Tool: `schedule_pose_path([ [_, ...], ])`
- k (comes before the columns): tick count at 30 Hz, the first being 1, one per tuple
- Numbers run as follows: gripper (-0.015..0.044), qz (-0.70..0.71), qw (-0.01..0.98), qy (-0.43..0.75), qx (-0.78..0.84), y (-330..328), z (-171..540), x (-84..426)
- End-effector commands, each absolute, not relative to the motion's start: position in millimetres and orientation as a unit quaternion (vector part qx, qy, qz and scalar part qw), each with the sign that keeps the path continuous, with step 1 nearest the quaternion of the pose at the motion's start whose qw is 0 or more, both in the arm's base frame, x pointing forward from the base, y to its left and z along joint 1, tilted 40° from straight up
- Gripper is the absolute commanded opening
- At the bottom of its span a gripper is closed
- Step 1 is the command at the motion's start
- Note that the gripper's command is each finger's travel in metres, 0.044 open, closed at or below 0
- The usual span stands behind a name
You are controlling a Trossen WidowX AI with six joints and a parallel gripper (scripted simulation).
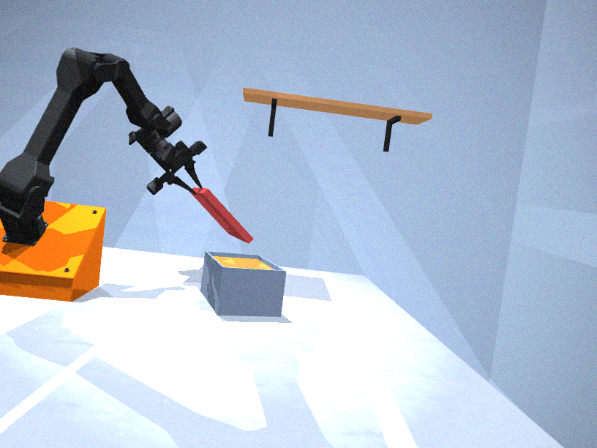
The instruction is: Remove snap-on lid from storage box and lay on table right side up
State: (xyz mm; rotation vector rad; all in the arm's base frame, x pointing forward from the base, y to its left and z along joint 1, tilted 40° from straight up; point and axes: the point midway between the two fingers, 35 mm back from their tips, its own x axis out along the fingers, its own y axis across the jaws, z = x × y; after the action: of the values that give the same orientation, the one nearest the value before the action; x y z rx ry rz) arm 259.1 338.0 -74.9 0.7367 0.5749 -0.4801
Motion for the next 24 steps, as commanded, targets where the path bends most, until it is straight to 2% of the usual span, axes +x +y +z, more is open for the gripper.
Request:
schedule_pose_path([
  [1, 0.0, -0.226, 0.866, 0.269, 0.356, 337, -75, 259],
  [24, 0.0, -0.226, 0.866, 0.269, 0.356, 322, -94, 259],
])
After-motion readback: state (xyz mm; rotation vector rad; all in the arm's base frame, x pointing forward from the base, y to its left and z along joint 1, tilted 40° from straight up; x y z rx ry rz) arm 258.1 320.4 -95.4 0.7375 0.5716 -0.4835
